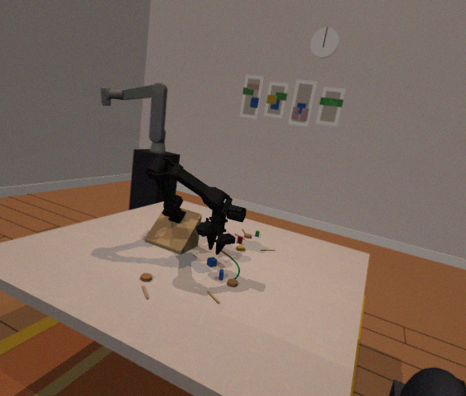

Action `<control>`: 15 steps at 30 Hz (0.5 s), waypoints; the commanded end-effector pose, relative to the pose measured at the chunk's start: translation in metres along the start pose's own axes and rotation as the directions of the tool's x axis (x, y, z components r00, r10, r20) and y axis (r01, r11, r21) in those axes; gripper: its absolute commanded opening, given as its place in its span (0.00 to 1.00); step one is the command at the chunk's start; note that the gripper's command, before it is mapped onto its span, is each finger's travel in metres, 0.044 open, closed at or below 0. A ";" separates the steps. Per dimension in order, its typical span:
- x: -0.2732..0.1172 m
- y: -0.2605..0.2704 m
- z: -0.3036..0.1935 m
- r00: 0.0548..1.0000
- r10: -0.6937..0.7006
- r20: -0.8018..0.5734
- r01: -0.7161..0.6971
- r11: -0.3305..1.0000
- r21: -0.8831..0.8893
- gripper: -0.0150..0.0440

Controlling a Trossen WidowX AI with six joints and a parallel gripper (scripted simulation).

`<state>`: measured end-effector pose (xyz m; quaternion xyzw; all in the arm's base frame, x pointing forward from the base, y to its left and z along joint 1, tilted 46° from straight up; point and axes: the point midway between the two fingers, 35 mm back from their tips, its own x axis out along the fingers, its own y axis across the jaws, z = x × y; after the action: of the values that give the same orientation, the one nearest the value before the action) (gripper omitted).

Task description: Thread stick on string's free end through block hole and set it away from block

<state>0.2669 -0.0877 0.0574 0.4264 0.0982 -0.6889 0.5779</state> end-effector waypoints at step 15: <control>0.033 -0.003 0.000 1.000 -0.005 0.006 0.005 1.000 -0.013 0.65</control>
<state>0.2677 -0.1054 0.0407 0.4270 0.0975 -0.6885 0.5781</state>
